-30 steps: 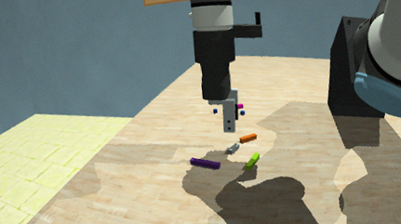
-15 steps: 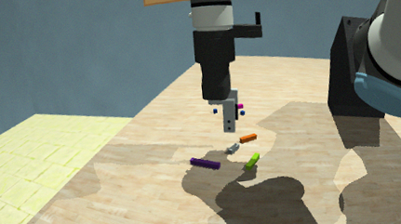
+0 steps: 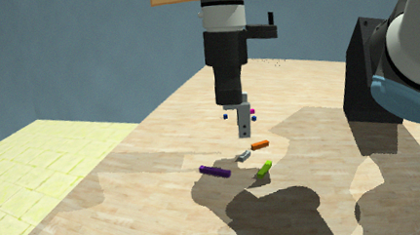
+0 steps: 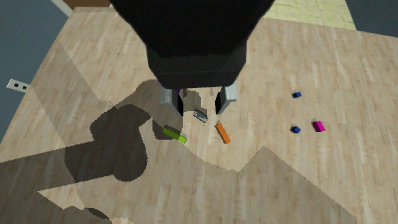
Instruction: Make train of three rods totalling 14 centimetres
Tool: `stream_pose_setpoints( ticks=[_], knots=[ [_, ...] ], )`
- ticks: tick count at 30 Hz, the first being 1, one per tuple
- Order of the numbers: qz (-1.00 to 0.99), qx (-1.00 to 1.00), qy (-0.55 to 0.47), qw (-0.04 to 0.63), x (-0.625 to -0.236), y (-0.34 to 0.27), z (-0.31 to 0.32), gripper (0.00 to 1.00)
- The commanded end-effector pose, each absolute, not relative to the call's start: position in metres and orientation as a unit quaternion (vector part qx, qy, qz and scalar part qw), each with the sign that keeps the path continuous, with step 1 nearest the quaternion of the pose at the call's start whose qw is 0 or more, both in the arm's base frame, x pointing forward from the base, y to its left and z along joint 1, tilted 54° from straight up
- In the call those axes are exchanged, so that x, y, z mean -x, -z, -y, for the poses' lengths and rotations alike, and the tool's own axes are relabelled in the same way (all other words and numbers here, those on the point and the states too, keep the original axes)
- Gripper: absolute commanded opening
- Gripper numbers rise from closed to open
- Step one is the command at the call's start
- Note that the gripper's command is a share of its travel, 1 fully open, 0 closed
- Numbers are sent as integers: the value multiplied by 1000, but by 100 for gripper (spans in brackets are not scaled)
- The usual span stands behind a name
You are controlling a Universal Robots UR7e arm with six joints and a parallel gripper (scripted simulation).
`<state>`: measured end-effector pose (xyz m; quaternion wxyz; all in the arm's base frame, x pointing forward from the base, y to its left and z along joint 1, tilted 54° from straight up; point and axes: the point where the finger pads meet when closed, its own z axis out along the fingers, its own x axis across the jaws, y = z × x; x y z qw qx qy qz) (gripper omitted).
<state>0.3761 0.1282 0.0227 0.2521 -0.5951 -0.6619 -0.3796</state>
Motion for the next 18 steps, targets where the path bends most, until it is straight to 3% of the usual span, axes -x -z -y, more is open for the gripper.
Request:
stream_pose_setpoints(
  ticks=[1, 18],
  knots=[
    [695, 556, 394, 229, -375, -23, -127, 100],
    [799, 393, 434, 139, -374, -23, -124, 100]
  ],
)
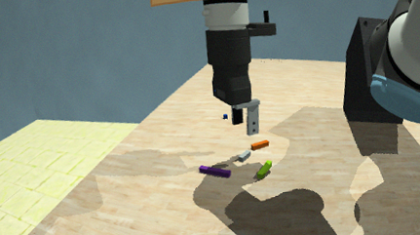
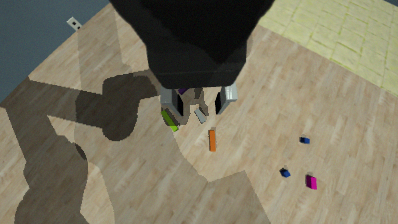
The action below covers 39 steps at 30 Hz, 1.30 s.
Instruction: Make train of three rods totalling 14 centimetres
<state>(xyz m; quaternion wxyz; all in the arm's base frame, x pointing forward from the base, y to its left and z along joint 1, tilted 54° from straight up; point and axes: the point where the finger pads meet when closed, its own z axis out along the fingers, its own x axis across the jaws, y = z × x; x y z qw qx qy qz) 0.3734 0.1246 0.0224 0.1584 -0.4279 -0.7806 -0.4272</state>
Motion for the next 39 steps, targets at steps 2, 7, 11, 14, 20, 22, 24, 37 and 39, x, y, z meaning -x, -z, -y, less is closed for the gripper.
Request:
stream_pose_setpoints(
  ticks=[2, 7, 11, 14, 20, 22, 24, 37, 39],
  knots=[
    [814, 361, 439, 122, -374, -23, -123, 100],
    [837, 303, 446, 91, -374, -24, -123, 100],
    [851, 263, 450, 69, -375, -24, -122, 100],
    [856, 244, 452, 59, -375, -24, -122, 100],
    [859, 233, 452, 54, -375, -25, -122, 100],
    [859, 232, 452, 53, -375, -25, -122, 100],
    [859, 232, 452, 53, -375, -25, -122, 54],
    [859, 232, 452, 53, -375, -25, -122, 54],
    [859, 232, 452, 53, -375, -25, -122, 54]
  ],
)
